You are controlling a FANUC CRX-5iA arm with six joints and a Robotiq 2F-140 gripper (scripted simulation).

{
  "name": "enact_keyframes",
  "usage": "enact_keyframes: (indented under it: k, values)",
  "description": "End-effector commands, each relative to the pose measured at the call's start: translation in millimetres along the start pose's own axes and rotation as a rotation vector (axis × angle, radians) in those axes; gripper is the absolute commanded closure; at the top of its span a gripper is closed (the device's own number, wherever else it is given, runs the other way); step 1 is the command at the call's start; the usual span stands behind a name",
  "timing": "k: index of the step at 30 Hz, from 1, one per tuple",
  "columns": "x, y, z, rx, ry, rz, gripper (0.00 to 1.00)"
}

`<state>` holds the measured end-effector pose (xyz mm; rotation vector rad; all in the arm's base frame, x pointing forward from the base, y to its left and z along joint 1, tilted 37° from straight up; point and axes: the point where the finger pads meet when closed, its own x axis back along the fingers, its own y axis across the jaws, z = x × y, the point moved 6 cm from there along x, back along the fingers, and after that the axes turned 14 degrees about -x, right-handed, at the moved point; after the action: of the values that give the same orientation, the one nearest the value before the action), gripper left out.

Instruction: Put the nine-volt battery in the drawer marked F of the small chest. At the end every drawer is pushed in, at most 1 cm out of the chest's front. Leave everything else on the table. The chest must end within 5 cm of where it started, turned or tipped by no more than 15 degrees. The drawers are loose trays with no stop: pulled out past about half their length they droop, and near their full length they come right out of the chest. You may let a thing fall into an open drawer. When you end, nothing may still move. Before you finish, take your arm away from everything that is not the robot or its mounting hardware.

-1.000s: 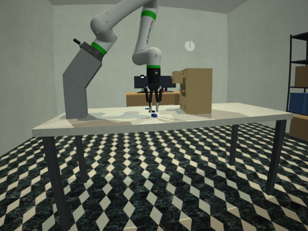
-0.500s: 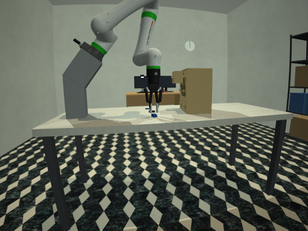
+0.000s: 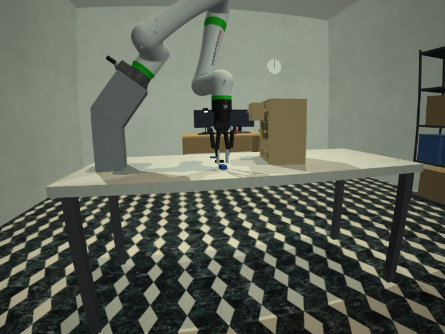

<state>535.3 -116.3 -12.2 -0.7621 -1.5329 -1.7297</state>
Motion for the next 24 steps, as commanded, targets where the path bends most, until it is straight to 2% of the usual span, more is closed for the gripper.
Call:
enact_keyframes:
  k: [1, 12, 24]
  values:
    - [-4, 0, 0, 0.0, 0.0, 0.0, 0.74]
    - [-23, 0, 0, 0.0, 0.0, 0.0, 0.74]
    - [-24, 0, 0, 0.0, 0.0, 0.0, 0.74]
